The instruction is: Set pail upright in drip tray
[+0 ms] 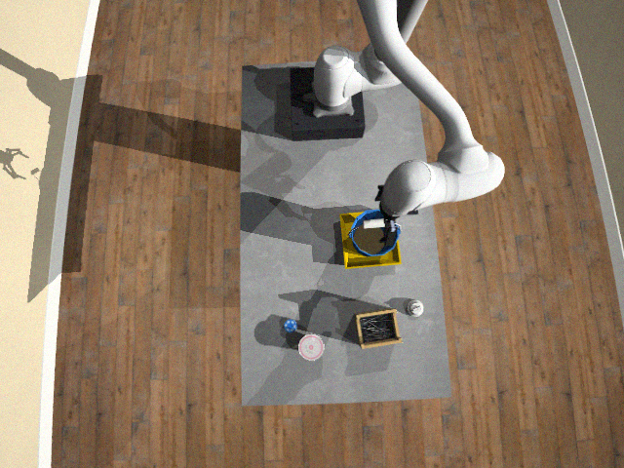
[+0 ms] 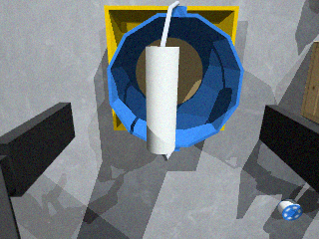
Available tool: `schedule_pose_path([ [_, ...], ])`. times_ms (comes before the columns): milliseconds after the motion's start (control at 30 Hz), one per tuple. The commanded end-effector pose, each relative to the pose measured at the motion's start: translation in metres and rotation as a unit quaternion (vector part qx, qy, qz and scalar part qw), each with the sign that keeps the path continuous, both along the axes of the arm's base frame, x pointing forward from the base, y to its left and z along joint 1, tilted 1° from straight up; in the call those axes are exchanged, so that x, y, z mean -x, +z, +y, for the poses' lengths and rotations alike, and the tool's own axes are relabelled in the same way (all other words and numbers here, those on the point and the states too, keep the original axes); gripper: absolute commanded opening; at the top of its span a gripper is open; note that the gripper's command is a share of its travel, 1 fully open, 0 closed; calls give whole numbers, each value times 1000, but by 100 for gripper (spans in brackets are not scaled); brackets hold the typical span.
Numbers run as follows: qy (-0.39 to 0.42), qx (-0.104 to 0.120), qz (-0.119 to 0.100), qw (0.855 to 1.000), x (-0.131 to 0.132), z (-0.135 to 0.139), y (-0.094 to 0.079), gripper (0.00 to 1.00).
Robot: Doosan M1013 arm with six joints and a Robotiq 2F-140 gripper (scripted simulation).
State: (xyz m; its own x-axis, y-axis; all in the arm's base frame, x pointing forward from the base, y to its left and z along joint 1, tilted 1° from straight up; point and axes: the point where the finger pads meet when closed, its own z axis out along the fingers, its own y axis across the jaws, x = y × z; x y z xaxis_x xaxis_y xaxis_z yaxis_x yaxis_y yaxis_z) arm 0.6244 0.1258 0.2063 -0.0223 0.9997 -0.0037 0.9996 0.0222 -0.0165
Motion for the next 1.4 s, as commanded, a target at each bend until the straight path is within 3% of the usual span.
schedule_pose_path([
  [0, -1, -2, -2, 1000, 0, 3, 11, 100],
  [233, -1, -2, -2, 1000, 0, 3, 17, 100],
  [1367, -1, -2, -2, 1000, 0, 3, 17, 100],
])
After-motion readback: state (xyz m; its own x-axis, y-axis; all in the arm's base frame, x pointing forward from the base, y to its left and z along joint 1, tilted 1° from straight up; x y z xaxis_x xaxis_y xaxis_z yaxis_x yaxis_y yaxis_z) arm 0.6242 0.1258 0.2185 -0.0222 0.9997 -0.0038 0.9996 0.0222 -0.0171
